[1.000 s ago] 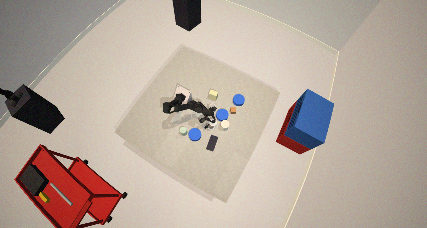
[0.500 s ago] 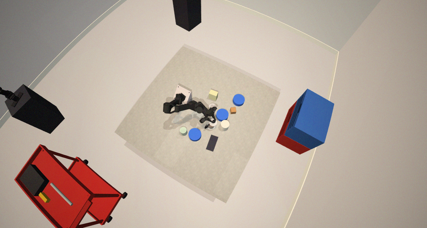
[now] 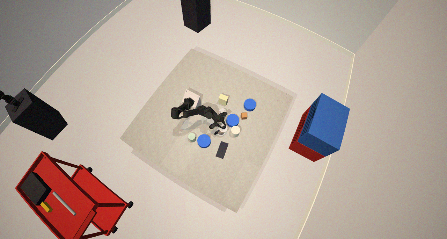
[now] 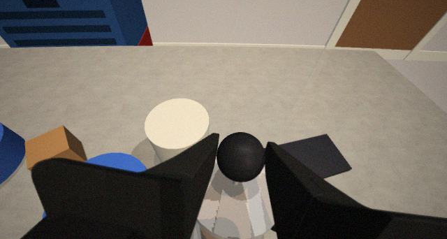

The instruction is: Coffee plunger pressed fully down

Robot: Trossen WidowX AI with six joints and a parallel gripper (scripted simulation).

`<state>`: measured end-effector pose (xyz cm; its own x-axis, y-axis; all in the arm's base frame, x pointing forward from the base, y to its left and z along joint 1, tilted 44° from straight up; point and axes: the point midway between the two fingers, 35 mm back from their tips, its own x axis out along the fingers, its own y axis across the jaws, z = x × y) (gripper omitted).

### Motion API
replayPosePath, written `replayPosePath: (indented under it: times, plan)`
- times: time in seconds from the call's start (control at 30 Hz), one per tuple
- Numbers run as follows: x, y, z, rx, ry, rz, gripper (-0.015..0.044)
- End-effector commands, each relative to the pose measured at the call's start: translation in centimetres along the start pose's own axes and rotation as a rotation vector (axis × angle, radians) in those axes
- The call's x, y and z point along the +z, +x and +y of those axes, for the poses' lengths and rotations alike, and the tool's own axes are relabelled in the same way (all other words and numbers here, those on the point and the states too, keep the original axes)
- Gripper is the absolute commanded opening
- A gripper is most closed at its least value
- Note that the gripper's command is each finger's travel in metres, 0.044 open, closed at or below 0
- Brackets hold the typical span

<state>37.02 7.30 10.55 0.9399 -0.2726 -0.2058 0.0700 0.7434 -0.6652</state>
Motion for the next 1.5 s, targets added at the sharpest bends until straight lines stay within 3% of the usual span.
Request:
replayPosePath:
  times: [0.0, 1.13, 1.47]
  plan:
    - [-0.72, 0.32, 0.00, -0.006, -0.017, 0.025, 0.0119]
    - [0.00, 0.19, 0.05, -0.002, -0.003, 0.005, 0.0119]
    - [0.00, 0.19, 0.05, -0.002, -0.003, 0.005, 0.0381]
